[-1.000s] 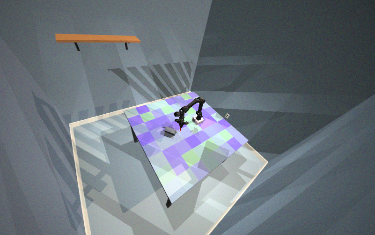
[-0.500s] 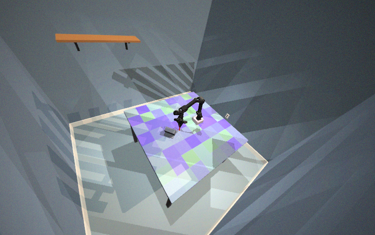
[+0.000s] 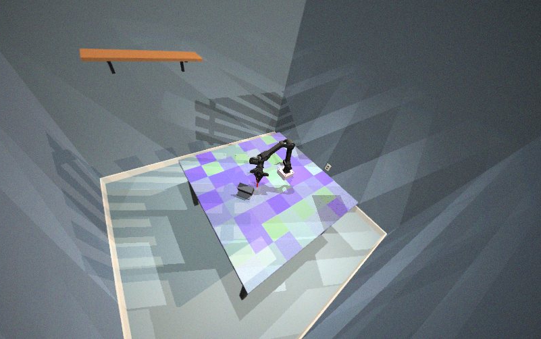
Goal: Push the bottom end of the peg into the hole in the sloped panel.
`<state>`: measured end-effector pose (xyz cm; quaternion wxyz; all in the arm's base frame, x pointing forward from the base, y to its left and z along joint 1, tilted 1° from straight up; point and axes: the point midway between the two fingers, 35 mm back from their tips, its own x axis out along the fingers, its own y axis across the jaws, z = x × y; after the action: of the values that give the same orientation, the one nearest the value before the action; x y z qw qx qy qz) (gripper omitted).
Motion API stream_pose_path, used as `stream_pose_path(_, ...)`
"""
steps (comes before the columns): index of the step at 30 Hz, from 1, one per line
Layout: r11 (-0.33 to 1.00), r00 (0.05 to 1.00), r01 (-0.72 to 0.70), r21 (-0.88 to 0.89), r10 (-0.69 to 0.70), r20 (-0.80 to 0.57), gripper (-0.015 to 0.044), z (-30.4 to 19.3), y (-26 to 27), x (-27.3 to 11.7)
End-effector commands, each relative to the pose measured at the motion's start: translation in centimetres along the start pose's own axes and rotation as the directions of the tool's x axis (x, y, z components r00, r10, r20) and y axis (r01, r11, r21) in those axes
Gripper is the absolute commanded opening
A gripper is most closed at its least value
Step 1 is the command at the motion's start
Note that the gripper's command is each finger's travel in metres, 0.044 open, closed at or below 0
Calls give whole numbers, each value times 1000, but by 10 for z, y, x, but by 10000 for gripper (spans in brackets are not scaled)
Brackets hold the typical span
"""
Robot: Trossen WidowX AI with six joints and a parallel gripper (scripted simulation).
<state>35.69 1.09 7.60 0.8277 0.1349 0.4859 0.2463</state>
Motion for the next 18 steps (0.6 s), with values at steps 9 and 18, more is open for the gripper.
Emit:
stream_pose_path(9,999,997,-28,38,26,68,0,2,-12,-7)
stream_pose_path(18,997,992,-47,57,40,119,0,3,-22,-14)
